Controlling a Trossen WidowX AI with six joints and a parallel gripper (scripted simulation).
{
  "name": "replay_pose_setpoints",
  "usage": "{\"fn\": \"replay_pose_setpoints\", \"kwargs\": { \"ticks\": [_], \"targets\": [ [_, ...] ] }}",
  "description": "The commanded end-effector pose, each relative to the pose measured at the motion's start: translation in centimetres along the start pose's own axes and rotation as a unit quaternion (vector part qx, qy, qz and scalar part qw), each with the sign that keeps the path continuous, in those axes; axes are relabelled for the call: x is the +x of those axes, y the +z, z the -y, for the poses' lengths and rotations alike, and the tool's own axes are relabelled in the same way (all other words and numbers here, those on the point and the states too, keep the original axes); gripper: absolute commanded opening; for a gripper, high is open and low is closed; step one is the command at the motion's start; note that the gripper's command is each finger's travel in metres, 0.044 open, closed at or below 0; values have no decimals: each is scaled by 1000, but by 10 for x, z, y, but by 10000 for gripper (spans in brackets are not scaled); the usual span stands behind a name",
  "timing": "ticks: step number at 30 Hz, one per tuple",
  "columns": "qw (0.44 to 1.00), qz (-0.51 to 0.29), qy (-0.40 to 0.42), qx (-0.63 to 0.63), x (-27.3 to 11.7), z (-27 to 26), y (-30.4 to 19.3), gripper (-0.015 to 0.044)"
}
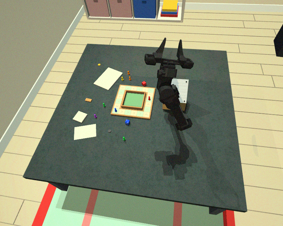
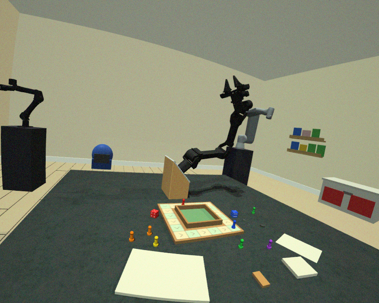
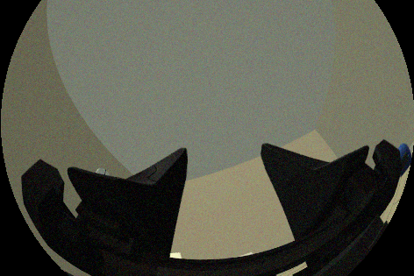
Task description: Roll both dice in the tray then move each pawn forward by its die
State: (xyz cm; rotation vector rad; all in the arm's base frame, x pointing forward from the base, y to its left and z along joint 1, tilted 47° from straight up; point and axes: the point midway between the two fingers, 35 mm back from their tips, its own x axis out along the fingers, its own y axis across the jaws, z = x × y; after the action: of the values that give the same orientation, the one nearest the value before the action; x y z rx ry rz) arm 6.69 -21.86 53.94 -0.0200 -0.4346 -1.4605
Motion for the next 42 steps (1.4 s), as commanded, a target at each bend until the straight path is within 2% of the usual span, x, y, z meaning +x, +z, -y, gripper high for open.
{"fn": "replay_pose_setpoints", "kwargs": {
  "ticks": [1,4,11,20,26,33,42],
  "targets": [
    [995,-79,44,-50,27,-33,-62,275],
    [985,-136,76,-80,40,-56,-108,275],
    [954,-243,140,-109,44,-95,-200,275],
    [867,-406,228,-179,21,-131,-339,275],
    [777,-521,283,-213,-22,-139,-434,275],
    [644,-649,331,-235,-96,-128,-528,275],
    [485,-753,363,-255,-190,-87,-599,275]
  ]
}}
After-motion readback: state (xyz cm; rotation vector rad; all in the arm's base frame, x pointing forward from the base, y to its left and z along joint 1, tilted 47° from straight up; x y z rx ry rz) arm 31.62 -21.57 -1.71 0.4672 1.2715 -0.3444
